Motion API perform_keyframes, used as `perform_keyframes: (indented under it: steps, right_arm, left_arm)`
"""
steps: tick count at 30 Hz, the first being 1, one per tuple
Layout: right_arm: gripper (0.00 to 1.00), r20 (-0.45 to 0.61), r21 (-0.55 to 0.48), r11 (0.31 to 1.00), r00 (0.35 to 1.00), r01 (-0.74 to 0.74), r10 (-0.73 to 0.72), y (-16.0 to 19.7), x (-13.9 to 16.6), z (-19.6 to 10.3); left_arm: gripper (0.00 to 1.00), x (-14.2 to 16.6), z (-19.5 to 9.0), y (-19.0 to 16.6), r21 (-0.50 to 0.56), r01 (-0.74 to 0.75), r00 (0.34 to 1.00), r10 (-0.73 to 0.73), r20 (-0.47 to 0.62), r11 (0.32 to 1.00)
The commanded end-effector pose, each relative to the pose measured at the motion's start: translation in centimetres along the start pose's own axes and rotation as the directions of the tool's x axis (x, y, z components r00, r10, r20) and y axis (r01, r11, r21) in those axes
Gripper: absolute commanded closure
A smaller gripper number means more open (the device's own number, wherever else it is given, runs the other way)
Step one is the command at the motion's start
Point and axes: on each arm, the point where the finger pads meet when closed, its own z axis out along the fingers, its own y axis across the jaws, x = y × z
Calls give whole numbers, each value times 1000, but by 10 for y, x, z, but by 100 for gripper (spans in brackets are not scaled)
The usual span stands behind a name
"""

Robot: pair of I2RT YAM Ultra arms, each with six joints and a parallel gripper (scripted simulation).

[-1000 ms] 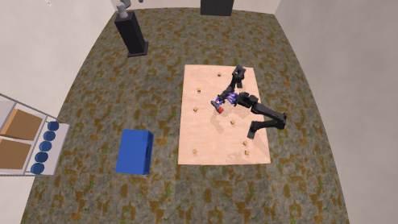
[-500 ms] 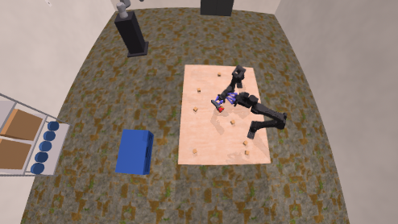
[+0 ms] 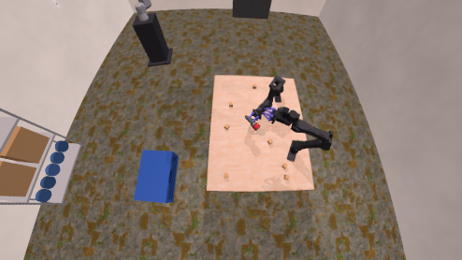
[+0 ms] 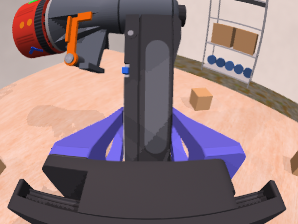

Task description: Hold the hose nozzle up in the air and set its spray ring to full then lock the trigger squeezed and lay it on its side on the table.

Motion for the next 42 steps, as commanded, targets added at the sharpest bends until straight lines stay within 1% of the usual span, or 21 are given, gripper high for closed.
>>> perform_keyframes:
  steps: [1, 32, 42]
  right_arm:
    - [65, 199, 5, 999, 979, -54, 52, -5, -65, 6]
    - [65, 198, 9, 998, 979, -57, 55, -8, -65, 6]
    - [65, 198, 2, 998, 979, -58, 57, -2, -65, 5]
  left_arm:
    - [63, -15, 0, 2, 0, -5, 999, 5, 32, 1000]
    - [63, -15, 0, 2, 0, -5, 999, 5, 32, 1000]
    - [63, -15, 0, 2, 0, -5, 999, 5, 32, 1000]
